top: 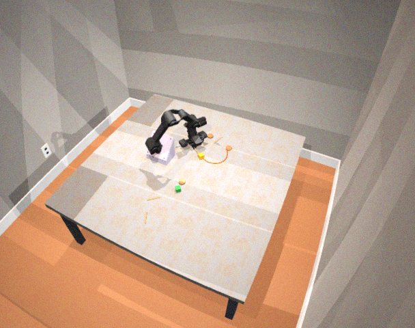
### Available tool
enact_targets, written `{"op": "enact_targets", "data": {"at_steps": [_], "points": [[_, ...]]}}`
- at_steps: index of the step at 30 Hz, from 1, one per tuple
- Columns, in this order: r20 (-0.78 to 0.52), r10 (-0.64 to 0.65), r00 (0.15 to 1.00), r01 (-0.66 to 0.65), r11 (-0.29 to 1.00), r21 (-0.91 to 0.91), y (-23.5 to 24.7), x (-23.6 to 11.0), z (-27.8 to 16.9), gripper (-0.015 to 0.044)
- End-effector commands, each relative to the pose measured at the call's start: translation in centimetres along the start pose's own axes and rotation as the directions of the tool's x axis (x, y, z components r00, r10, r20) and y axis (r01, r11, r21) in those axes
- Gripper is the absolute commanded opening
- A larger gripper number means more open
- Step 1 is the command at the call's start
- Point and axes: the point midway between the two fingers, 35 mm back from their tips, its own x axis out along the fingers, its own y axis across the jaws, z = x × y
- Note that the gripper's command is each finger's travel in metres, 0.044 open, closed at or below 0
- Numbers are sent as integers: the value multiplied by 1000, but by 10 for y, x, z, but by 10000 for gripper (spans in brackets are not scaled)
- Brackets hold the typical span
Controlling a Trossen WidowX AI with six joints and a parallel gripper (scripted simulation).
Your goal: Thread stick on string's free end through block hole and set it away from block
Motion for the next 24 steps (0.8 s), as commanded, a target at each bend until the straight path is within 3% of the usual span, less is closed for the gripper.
{"op": "enact_targets", "data": {"at_steps": [1, 24], "points": [[-6, -1, 1000, 1, 1000, -3, -1, 1, -7, 0], [-9, 15, 1000, -15, 1000, -23, -3, -3, -34, 0]]}}
